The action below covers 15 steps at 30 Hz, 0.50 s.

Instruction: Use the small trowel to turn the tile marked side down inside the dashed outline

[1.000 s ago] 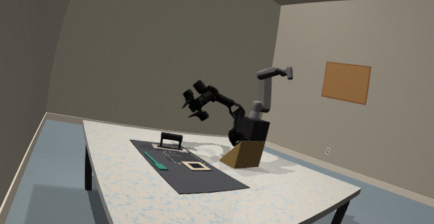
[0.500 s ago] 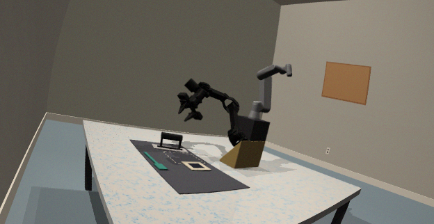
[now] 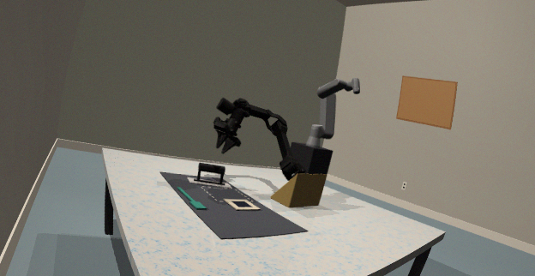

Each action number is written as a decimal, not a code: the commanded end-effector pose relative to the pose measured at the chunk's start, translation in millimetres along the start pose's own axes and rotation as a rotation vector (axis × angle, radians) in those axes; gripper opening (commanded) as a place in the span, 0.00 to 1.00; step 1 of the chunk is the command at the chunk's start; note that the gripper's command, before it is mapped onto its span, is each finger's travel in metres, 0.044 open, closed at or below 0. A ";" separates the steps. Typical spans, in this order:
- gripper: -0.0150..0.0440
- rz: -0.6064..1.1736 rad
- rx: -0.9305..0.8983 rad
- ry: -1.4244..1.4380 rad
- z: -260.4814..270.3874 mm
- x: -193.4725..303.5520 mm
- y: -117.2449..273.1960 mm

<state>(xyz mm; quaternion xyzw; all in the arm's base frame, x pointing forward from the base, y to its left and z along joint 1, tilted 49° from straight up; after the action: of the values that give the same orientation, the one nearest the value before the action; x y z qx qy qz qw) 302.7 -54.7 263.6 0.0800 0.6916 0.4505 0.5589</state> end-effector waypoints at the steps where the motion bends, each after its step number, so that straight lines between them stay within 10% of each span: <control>1: 0.71 0.012 0.067 0.117 1.7 -4.0 -7.9; 15: 0.71 0.097 0.281 0.525 4.1 -16.6 -34.5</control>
<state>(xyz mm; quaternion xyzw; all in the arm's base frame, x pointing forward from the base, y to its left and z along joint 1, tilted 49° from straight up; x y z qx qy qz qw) 321.5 -77.6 252.7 0.0721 0.8378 0.3943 0.3706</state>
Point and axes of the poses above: the point midway between the two fingers, 35 mm back from their tips, its own y axis back along the fingers, its own z axis across the jaws, x = y × z, the point moved 2 cm from there along y, back along the fingers, and after that the axes turned 4 degrees about -y, right-handed, at the moved point
